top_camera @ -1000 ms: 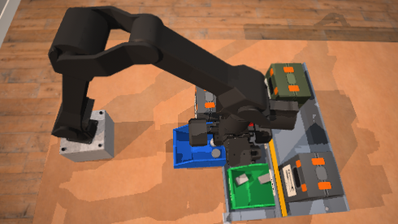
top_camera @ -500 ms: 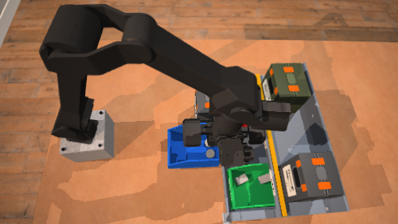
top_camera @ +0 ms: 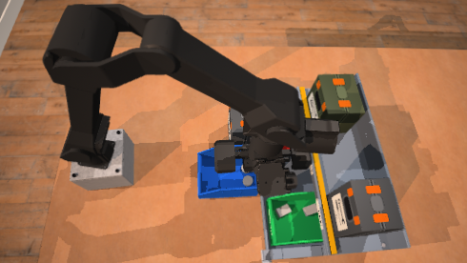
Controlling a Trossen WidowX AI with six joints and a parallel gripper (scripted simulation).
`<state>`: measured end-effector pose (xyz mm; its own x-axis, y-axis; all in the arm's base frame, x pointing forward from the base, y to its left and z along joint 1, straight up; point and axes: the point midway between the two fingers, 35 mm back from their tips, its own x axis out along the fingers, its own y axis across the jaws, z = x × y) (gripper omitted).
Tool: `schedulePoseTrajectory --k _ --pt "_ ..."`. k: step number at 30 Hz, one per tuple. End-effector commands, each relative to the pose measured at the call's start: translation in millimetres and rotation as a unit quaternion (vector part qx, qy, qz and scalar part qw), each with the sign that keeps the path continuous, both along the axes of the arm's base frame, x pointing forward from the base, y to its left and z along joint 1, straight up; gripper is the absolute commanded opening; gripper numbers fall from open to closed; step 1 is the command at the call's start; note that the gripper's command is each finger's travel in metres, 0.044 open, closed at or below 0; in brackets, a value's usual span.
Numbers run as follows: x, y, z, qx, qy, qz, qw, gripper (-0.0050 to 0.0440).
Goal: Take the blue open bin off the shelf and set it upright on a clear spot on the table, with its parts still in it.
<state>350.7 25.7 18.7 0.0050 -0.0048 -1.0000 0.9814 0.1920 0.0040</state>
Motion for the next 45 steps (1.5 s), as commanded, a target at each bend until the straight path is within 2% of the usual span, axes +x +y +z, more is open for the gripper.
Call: schedulePoseTrajectory --k 1,44,45 --pt "3 0 4 0.000 -0.011 0.001 1.000 0.0000" --pt "3 0 -9 0.000 -0.011 0.001 1.000 0.0000" --pt "3 0 -8 0.001 -0.011 0.000 1.000 0.0150"
